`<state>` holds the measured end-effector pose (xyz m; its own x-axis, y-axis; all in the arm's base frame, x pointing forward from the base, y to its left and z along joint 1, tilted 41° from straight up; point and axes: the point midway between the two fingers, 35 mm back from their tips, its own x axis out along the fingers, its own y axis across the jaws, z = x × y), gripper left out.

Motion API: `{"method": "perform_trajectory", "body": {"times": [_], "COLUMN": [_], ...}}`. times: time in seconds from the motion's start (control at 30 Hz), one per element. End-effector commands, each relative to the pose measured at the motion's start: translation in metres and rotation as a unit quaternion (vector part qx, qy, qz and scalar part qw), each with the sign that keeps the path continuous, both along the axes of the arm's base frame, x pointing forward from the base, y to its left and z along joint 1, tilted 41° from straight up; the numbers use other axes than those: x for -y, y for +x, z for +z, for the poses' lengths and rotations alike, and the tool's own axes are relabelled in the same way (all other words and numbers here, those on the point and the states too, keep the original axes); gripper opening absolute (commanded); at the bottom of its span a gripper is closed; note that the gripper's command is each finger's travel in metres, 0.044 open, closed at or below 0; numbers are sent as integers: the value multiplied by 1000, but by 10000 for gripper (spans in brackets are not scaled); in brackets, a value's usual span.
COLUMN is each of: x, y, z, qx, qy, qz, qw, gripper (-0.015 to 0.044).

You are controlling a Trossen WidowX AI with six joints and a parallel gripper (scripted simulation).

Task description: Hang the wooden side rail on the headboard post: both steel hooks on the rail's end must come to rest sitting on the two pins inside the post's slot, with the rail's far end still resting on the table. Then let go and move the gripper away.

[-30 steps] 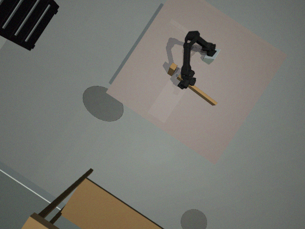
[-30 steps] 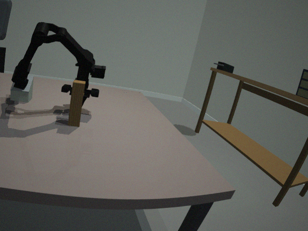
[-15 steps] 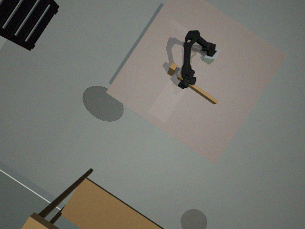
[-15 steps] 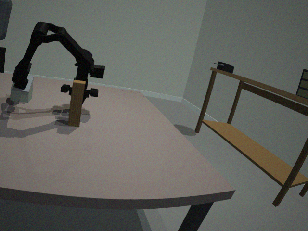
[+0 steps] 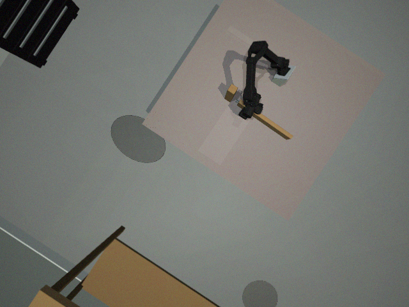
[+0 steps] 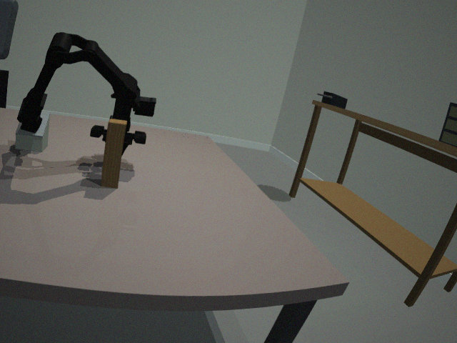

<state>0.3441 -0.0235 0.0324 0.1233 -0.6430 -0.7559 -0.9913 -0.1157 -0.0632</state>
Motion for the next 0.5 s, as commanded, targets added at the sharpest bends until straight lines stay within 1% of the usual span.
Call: {"method": "perform_trajectory", "body": {"times": [0.0, 0.47], "x": [-1, -3], "y": [-1, -1], "z": [1, 3], "qx": [-6, -6], "qy": [-2, -2], "qz": [5, 5], "qw": [1000, 1000], "gripper": [0, 0]}}
